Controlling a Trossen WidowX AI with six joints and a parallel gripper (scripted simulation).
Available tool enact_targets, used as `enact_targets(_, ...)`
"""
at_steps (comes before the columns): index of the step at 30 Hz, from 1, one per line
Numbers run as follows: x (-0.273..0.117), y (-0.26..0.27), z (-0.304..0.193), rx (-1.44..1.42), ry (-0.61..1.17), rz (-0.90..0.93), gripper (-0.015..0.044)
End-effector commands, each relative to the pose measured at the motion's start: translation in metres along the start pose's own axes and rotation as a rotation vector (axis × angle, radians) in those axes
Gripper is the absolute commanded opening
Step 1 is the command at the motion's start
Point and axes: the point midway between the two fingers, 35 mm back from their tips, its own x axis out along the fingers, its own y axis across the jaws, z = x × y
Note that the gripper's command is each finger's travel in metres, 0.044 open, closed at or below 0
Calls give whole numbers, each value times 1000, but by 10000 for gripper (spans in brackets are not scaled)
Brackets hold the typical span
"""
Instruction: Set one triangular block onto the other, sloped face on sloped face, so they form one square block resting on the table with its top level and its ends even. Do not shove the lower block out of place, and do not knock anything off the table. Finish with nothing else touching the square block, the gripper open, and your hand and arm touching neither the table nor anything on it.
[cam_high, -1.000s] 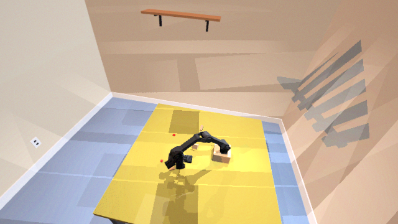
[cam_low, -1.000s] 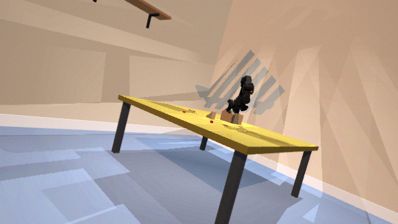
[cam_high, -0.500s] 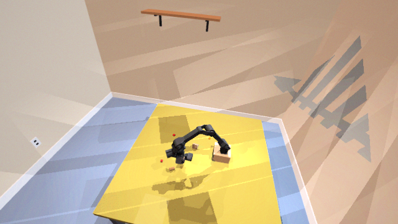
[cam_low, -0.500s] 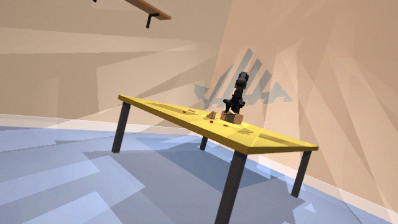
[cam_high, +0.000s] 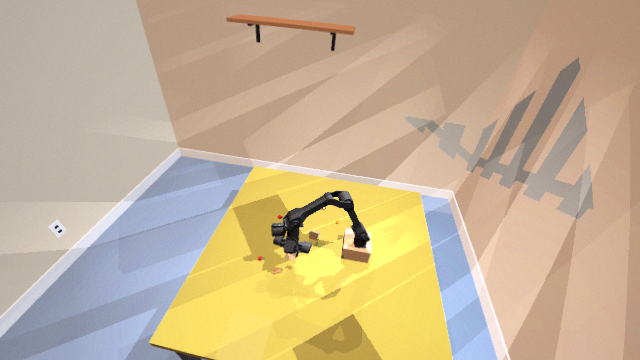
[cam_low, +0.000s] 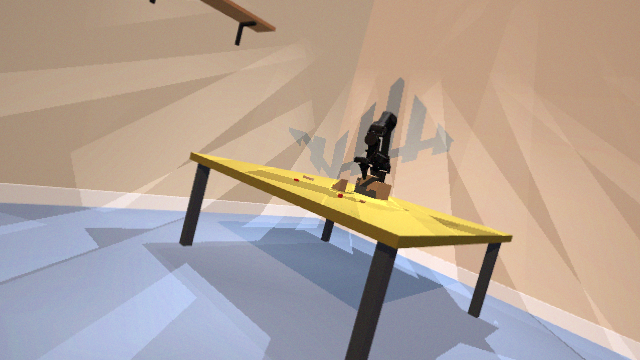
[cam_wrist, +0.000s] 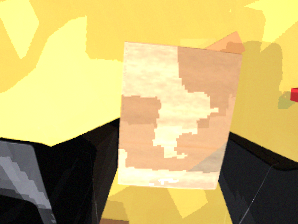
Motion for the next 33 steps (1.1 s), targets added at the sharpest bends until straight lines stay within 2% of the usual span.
enact_targets(1, -4, -1, 1, -2, -55, -13, 0)
enact_targets(9, -7, -4, -9, 0, -54, -14, 0)
enact_targets(33, -40, -18, -121, 4, -36, -19, 0)
